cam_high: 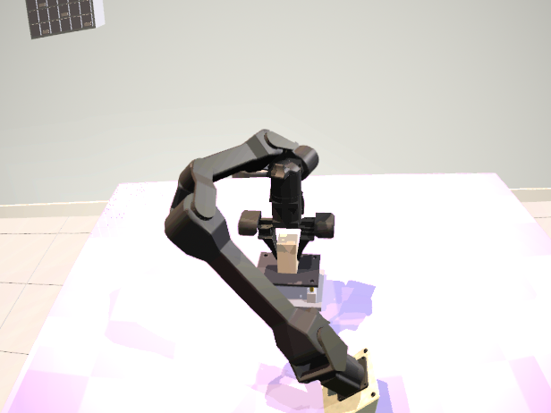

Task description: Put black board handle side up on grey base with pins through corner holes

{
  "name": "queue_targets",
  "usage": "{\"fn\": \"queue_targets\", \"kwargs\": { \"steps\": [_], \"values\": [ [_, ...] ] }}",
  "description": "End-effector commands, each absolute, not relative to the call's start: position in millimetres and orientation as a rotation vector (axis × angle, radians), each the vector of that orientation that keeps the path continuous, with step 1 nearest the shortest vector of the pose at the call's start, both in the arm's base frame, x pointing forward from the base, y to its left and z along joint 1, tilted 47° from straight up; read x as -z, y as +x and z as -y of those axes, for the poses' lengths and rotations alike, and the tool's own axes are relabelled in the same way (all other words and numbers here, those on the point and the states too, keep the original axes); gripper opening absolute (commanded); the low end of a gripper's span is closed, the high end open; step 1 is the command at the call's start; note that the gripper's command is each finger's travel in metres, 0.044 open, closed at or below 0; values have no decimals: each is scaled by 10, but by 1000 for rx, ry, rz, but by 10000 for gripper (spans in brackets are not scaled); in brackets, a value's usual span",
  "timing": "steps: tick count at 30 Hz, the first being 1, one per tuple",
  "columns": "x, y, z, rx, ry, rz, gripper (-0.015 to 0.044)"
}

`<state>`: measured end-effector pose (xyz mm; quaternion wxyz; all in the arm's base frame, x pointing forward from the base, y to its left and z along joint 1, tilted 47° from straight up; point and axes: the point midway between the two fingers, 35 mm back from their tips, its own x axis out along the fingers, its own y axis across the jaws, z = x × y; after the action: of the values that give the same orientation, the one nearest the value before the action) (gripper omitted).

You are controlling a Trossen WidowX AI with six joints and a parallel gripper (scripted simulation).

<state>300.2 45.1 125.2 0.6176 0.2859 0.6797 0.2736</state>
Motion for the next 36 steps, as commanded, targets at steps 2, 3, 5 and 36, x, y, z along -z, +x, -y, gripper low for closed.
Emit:
{"fn": "queue_targets", "kwargs": {
  "steps": [2, 3, 5, 36],
  "values": [
    [-1235, 2995, -465, -622, 670, -1569, 0],
    [-1234, 2993, -469, -622, 670, -1569, 0],
    [-1231, 2992, -479, -623, 669, -1569, 0],
    [-1286, 3010, -416, -628, 659, -1571, 440]
  ]
}}
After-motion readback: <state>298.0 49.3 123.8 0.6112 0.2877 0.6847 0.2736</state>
